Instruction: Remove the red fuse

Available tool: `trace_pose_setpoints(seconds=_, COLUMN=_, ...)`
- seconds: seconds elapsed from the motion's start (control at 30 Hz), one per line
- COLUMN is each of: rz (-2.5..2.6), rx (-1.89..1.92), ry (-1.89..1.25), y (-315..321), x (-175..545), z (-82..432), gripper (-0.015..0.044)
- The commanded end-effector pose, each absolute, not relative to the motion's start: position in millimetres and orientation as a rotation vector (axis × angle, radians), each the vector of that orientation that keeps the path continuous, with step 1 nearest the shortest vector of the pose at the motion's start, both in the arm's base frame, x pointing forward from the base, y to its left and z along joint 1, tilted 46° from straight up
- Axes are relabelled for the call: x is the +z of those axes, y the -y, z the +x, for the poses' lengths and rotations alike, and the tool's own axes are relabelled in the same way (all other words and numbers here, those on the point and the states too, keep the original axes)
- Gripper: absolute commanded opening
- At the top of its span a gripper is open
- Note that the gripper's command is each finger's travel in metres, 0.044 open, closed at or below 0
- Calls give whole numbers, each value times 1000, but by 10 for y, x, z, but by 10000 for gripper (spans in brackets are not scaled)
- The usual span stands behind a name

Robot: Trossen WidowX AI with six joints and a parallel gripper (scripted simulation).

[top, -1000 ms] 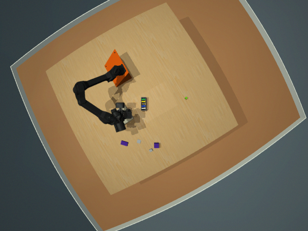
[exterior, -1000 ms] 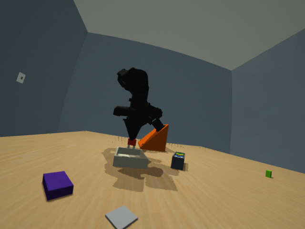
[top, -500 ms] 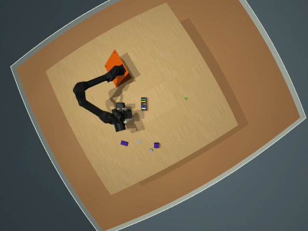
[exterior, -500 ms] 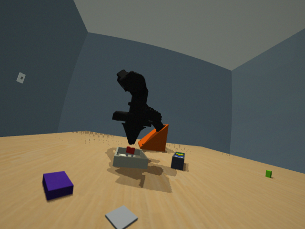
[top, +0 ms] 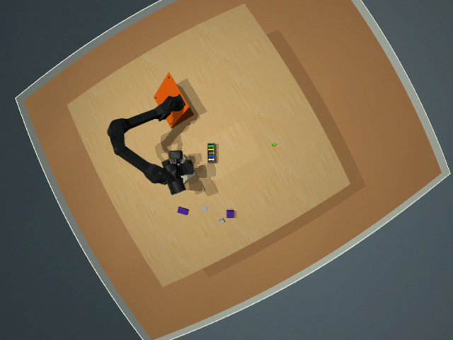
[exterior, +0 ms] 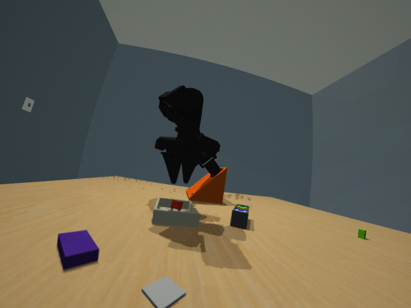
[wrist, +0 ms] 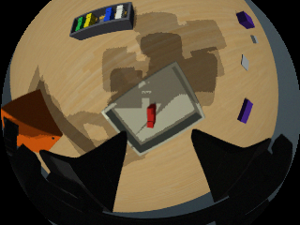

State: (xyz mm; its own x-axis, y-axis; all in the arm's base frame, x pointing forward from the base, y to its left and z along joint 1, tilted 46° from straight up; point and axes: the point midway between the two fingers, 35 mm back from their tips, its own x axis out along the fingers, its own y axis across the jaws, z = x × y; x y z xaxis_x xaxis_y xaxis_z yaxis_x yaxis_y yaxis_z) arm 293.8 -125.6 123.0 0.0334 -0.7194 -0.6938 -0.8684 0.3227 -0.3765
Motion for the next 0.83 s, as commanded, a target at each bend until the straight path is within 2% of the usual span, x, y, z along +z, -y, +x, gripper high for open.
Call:
trace_pose_setpoints(seconds=0.0, rz=-1432, rx=206, ry=-1724, y=1207, x=1301, z=2924, gripper=330)
trace_pose_setpoints(seconds=0.8, rz=-1433, rx=215, ry=-1724, y=1215, x=1281, z=2924, gripper=330)
